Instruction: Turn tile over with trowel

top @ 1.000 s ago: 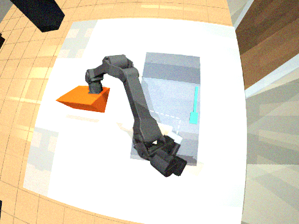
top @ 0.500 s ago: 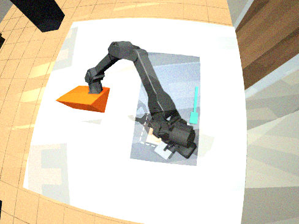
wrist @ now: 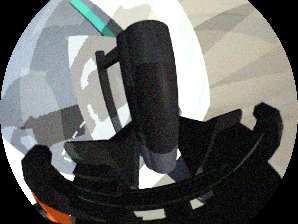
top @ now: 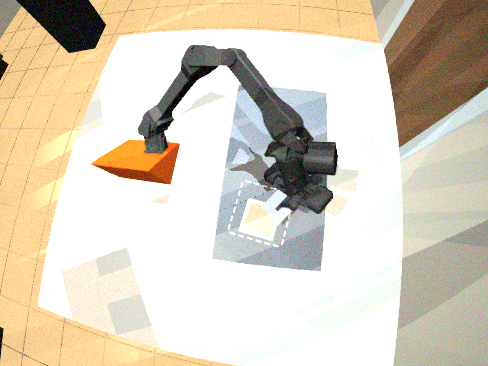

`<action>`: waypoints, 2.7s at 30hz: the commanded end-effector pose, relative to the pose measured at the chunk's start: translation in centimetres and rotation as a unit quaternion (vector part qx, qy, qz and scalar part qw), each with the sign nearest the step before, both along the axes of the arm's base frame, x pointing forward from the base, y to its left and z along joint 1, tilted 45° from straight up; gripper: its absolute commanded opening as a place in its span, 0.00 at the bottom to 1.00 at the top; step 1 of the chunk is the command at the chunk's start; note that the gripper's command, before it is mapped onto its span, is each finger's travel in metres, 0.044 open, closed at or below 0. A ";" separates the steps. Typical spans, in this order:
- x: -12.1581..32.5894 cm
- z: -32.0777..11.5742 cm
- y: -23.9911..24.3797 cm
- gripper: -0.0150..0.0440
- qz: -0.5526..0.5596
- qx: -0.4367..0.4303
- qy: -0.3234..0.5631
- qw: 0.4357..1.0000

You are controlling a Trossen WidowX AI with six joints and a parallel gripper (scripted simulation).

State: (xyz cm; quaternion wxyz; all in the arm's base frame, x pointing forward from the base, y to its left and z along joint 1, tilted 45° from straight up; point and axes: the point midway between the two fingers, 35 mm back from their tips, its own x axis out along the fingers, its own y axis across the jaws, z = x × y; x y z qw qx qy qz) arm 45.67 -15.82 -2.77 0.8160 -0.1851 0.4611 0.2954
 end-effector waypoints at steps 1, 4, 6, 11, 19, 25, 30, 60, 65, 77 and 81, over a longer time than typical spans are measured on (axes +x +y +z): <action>-0.4 1.0 1.0 0.25 -0.009 -0.010 0.016 1.000; -0.4 2.1 2.4 0.25 -0.011 -0.018 0.025 0.999; -0.4 2.8 3.3 0.25 -0.013 -0.023 0.031 0.999; -0.5 4.3 5.1 0.25 -0.024 -0.031 0.043 0.998; -1.2 7.9 9.4 0.25 -0.065 -0.047 0.064 0.995; -2.3 10.9 12.8 0.25 -0.100 -0.060 0.073 0.990; -3.6 13.2 15.4 0.25 -0.131 -0.070 0.074 0.986; -10.6 20.9 22.9 0.25 -0.249 -0.082 0.039 0.964; -10.5 20.3 23.4 0.25 -0.249 -0.081 0.039 0.964; -10.4 19.0 24.8 0.25 -0.249 -0.081 0.040 0.964; -10.3 18.6 25.2 0.25 -0.249 -0.080 0.039 0.964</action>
